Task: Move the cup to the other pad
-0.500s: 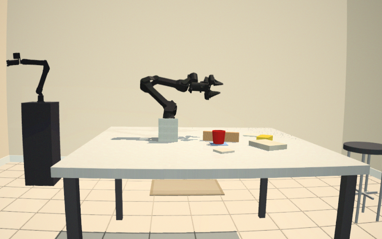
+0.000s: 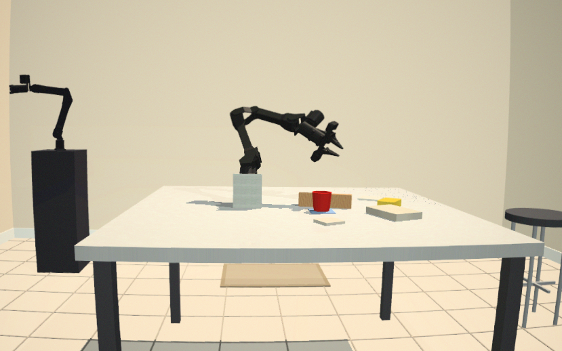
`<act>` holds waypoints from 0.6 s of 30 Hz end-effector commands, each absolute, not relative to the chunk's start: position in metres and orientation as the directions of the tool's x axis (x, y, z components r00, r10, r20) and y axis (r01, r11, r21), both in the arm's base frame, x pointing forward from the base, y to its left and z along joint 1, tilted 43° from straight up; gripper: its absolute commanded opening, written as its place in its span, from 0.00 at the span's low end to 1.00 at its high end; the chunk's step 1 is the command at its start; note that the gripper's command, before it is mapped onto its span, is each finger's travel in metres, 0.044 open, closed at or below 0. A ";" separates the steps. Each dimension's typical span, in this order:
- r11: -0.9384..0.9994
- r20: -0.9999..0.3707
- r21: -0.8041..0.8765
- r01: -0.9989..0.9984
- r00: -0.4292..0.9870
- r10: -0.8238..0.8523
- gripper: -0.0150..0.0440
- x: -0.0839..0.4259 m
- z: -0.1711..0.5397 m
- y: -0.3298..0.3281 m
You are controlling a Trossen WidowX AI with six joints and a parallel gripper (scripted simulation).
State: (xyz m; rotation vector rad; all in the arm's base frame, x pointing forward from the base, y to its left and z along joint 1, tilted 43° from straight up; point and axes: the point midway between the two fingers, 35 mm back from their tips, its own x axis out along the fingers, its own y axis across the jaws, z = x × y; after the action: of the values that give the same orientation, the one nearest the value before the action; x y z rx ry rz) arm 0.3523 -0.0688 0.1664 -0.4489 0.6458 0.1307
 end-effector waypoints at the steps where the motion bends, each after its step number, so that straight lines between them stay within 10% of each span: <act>1: 0.834 -0.816 -0.269 -0.481 0.574 0.068 0.50 0.336 0.097 -0.097; 18: 0.456 -0.743 0.301 -0.837 0.094 0.663 0.50 0.245 -0.026 -0.116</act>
State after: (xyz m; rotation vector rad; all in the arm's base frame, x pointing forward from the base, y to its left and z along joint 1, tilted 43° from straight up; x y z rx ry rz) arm 0.2667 -0.1171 -0.0044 -0.3491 1.0820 0.9158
